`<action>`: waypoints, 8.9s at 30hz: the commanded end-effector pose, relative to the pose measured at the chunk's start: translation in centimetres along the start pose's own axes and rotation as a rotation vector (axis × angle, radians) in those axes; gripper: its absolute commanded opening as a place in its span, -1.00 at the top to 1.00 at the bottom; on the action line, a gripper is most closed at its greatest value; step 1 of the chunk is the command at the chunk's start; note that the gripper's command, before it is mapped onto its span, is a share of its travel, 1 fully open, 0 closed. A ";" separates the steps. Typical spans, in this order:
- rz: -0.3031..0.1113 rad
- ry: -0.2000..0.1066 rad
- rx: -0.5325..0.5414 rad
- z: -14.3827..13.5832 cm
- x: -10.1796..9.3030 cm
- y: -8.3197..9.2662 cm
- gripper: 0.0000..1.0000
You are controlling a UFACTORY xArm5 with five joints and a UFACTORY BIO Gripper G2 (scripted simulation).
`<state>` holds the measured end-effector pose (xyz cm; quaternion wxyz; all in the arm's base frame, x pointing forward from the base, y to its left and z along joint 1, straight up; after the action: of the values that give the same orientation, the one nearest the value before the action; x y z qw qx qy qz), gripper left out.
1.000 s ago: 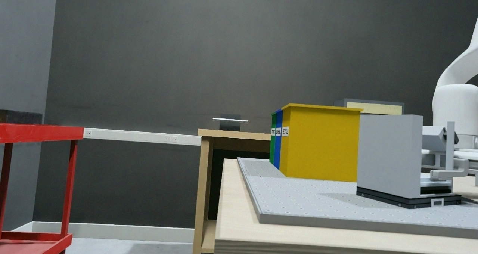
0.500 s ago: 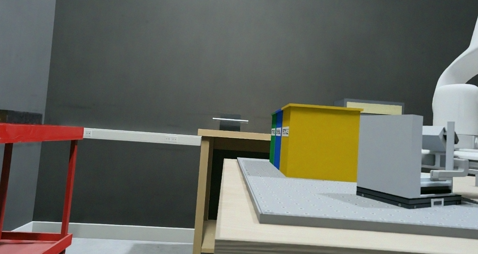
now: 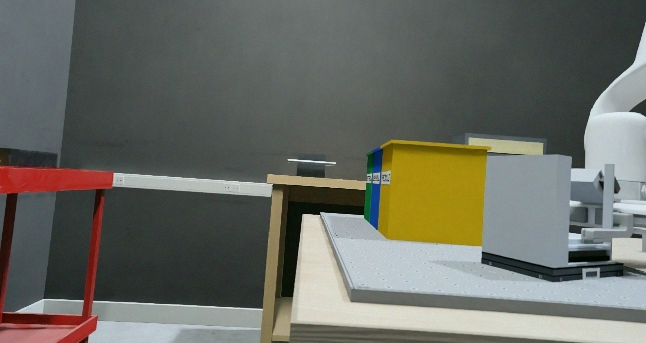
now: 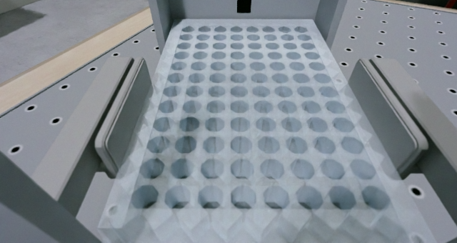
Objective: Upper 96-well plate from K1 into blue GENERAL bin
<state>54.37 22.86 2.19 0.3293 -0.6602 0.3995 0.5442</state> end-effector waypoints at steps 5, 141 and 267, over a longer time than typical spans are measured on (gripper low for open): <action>-0.003 0.003 0.001 -0.1 -0.6 -0.1 1.00; -0.003 0.003 0.001 -3.4 -17.5 -0.1 1.00; 0.095 0.004 0.506 -33.1 -10.6 7.7 1.00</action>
<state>61.50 -7.05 18.75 0.4572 -0.5372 0.5540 0.4421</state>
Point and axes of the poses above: the point midway between the two finger pads, its own y axis back along the fingers, its own z axis across the jaws, x = y × z, the point moved 3 cm from there along y, back along the fingers, and after that the axes turned 11 degrees about y, right-handed, at the moved point
